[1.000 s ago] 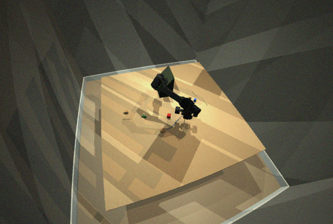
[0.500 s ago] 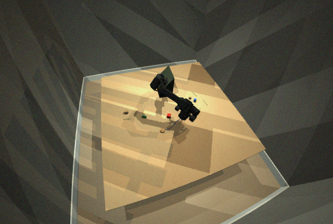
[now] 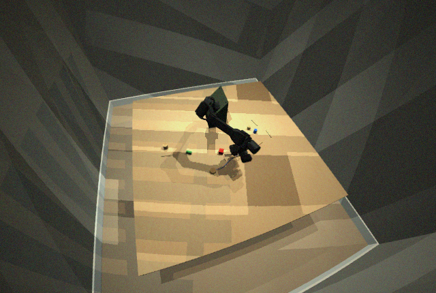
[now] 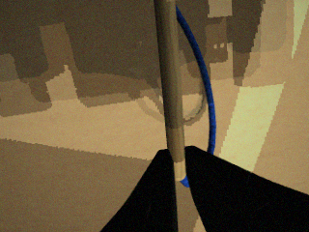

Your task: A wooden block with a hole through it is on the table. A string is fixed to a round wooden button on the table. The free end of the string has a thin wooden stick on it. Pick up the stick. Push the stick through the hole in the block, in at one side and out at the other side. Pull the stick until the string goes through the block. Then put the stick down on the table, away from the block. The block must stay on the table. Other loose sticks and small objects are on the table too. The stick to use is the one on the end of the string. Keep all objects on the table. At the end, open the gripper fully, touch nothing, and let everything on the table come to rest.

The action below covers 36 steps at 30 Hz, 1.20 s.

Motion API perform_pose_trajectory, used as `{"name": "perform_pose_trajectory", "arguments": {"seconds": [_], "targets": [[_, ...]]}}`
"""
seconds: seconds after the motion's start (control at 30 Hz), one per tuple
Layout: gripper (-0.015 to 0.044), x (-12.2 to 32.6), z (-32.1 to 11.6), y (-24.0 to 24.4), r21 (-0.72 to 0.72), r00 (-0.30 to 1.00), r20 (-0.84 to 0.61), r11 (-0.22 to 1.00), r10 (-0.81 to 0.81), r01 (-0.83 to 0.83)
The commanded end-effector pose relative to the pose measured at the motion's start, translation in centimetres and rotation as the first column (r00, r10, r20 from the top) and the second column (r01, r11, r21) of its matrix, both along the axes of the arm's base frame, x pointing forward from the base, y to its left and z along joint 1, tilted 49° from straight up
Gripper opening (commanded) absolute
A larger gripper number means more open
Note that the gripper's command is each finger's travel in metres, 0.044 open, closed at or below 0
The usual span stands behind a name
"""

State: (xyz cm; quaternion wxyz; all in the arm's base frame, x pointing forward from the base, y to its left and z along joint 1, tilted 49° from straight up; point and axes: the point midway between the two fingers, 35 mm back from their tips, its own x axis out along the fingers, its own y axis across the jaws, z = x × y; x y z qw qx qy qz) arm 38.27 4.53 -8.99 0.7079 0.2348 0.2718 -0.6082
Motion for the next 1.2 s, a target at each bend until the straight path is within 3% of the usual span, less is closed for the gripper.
{"name": "perform_pose_trajectory", "arguments": {"seconds": [0.0, 0.3, 1.17], "targets": [[0.0000, 0.3, 0.3, -0.2, 0.020, 0.989, 0.112, 0.995, -0.100, 0.098], [0.0000, 0.7, 0.8, -0.5, 0.098, 0.898, 0.320, 0.953, -0.302, 0.286], [0.0000, 1.8, -0.7, 1.0, 0.102, 0.895, 0.324, 0.952, -0.306, 0.288]]}}
